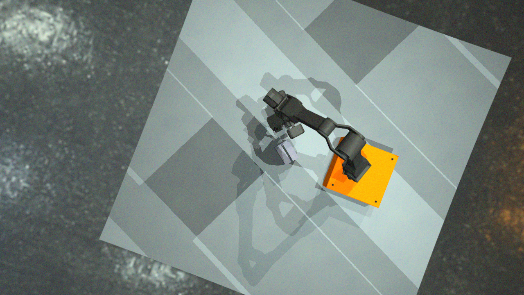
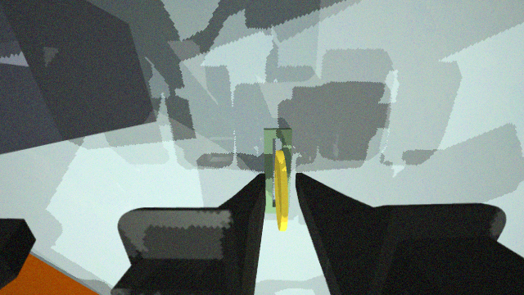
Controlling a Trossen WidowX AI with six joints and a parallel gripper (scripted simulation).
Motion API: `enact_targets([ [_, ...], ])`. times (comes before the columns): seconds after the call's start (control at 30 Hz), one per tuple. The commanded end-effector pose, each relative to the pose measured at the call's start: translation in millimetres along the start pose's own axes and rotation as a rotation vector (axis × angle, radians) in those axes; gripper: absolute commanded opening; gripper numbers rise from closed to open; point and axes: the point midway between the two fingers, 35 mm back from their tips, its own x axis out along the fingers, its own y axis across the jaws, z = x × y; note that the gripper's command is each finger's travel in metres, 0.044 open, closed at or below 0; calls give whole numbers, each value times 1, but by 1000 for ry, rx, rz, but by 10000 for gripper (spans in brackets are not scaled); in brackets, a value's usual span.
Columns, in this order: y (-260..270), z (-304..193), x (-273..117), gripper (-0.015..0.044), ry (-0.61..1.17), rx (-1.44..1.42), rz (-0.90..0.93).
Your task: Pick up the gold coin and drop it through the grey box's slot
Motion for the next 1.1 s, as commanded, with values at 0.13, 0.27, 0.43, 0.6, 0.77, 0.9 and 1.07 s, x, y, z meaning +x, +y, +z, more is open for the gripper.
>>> enact_targets([
  [0.13,1,0,2,3,-3,5,6],
  [0.27,1,0,2,0,-3,5,6],
  [0.43,1,1,1,0,-4,5,6],
  [0.6,-1,1,-11,0,-4,5,6],
  [0.77,-2,2,-23,0,-4,5,5],
  [0.9,-3,2,-33,0,-4,5,5],
  [1.07,-3,2,-46,0,-4,5,5],
])
